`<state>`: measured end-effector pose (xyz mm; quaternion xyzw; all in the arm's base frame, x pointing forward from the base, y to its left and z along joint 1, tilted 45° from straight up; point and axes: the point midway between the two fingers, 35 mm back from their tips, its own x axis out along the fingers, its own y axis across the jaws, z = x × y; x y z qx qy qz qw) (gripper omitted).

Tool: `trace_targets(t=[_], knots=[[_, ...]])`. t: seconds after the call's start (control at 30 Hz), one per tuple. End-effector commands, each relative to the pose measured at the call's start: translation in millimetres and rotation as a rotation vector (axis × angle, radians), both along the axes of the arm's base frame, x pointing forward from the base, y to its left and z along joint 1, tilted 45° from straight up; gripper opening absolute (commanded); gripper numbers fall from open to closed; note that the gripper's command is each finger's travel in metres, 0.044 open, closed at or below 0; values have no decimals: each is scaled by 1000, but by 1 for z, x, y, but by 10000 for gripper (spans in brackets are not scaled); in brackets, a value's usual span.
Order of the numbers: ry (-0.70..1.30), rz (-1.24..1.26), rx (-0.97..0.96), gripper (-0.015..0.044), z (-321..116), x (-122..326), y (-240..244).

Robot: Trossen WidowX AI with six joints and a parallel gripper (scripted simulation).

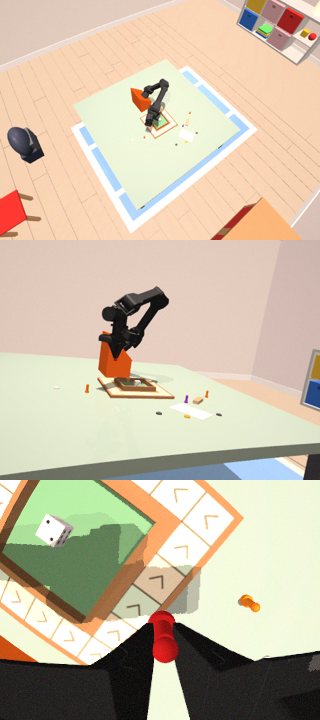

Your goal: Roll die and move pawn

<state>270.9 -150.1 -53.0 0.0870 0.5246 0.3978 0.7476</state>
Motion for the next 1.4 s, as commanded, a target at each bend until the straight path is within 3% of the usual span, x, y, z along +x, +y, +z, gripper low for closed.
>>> trace_targets(t=[0.0, 0.6, 1.37], knots=[[-9, 5, -10, 0, 5, 1, -5], [-16, 5, -8, 0, -48, 99, 29], [-17, 5, -5, 0, -75, 105, 55]])
